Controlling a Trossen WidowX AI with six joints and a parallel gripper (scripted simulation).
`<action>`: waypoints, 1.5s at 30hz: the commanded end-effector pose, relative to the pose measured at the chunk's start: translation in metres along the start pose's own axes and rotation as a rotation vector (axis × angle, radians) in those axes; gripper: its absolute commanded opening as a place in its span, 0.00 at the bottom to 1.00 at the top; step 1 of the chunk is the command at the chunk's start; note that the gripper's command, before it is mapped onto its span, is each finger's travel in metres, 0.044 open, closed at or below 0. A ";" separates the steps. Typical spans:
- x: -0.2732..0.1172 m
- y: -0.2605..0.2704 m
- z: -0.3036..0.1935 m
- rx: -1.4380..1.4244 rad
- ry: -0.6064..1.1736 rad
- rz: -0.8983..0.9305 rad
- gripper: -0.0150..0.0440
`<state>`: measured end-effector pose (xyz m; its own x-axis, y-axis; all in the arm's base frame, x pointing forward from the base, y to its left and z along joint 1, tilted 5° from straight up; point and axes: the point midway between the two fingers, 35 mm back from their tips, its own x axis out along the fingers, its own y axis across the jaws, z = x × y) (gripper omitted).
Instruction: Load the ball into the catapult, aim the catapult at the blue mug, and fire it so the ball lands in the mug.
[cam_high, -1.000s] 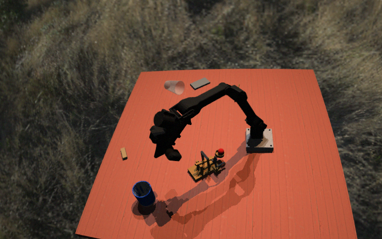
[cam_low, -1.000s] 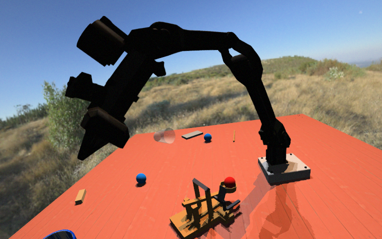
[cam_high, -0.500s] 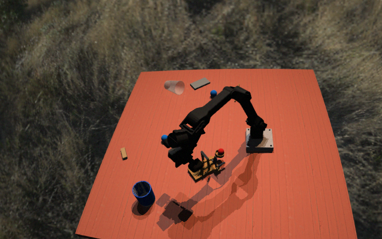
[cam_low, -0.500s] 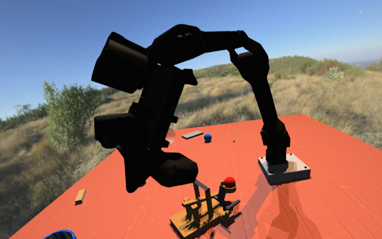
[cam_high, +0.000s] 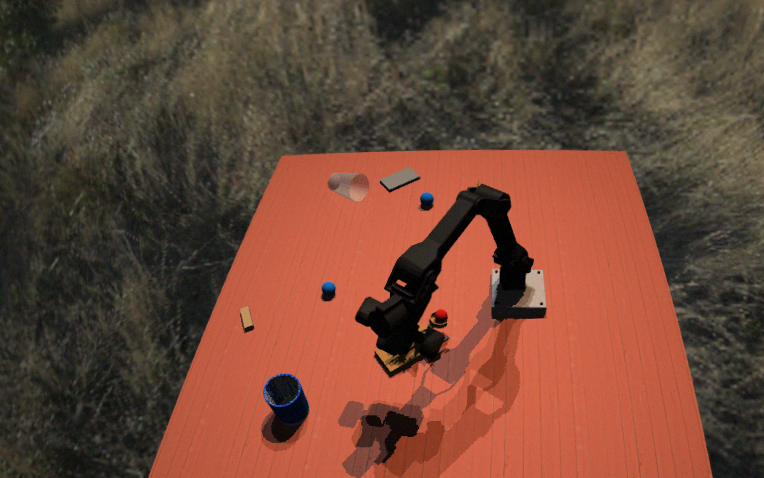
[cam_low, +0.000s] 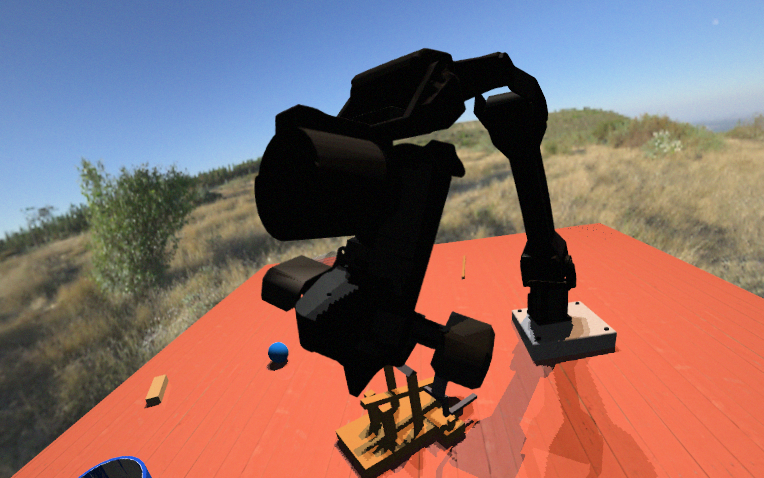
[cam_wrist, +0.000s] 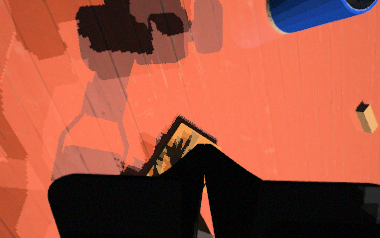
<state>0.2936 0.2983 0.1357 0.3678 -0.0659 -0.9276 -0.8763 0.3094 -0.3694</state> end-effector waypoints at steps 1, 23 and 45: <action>-0.001 0.017 -0.015 -0.113 0.068 -0.002 0.25; -0.014 0.080 -0.098 -0.754 0.443 -0.001 0.25; -0.015 0.094 -0.126 -1.012 0.594 0.001 0.25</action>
<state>0.1664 0.2091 0.1137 0.3972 -0.5737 -0.7163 -0.8267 -0.5627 -0.0077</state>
